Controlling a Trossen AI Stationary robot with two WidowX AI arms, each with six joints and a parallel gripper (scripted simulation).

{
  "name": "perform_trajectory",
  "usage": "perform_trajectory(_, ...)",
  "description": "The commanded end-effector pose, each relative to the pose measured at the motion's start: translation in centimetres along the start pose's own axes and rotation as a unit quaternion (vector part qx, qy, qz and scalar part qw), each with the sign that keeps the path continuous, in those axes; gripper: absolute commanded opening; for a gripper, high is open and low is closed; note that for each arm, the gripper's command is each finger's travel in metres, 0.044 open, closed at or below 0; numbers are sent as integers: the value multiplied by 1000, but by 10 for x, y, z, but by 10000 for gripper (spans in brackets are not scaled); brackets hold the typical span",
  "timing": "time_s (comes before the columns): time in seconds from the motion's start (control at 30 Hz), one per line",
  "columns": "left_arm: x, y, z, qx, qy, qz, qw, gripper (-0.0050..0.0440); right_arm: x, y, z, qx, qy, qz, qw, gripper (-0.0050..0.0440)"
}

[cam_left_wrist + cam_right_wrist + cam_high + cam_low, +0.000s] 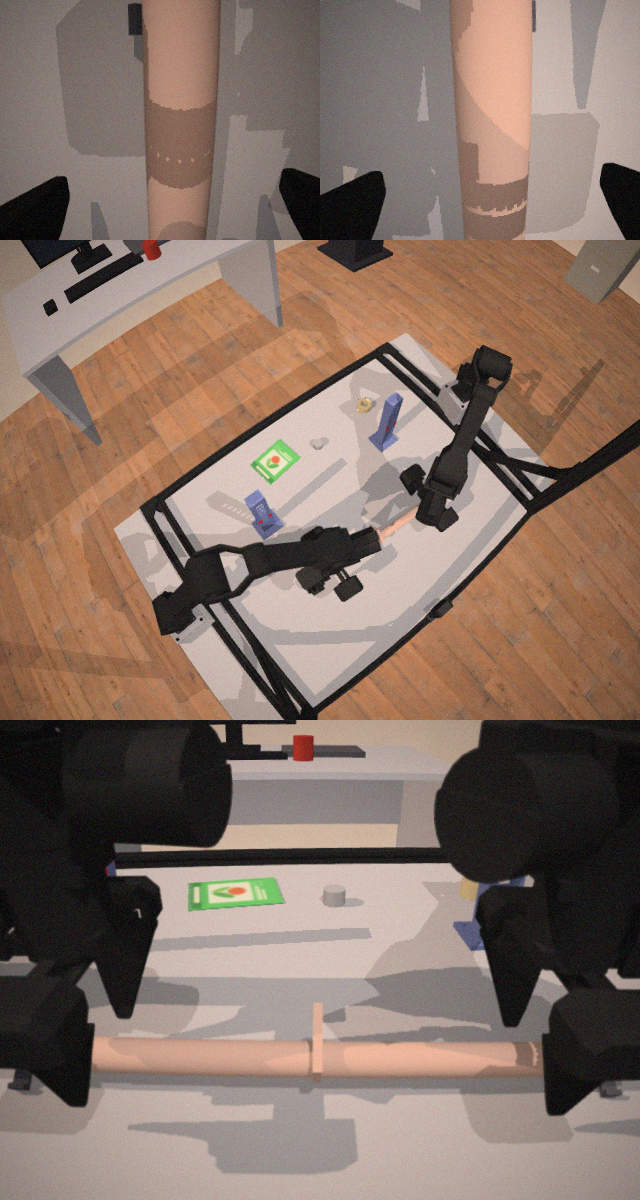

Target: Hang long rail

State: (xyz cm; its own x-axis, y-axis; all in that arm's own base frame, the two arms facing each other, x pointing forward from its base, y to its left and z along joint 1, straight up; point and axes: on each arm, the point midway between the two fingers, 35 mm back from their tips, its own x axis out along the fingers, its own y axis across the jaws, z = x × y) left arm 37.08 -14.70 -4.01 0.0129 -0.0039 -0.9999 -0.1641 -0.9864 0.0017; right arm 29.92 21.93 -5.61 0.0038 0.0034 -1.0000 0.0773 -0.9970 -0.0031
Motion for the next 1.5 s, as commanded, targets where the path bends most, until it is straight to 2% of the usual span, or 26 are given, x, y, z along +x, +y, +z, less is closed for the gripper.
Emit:
perform_trajectory(0.0, 5, 0, 3, 2, -7, -1, 1000, 440, 2, 1, 2, -2, -2, 2, 1000, 440)
perform_trajectory(0.1, 5, 0, 3, 2, -7, -1, 1000, 440, 2, 1, 2, -2, -2, 2, 1000, 440)
perform_trajectory(0.47, 5, 0, 3, 2, -7, -1, 1000, 176, 2, 1, 2, -2, -2, 2, 1000, 176)
perform_trajectory(0.53, 5, 0, 3, 2, -7, -1, 1000, 176, 2, 1, 2, -2, -2, 2, 1000, 176)
perform_trajectory(0.7, 5, 0, 3, 2, -7, -1, 1000, 56, 2, 1, 2, -2, -2, 2, 1000, 56)
perform_trajectory(1.3, 5, 0, 3, 2, -7, -1, 1000, 56, 2, 1, 2, -2, -2, 2, 1000, 56)
perform_trajectory(1.37, 1, 0, 3, 2, -7, -1, 1000, 8, -2, 1, 1, -2, -2, 1, 1000, 8)
perform_trajectory(1.47, -15, -1, 2, 1, -7, 0, 1000, 0, -18, 1, 1, -2, -2, 1, 1000, 0)
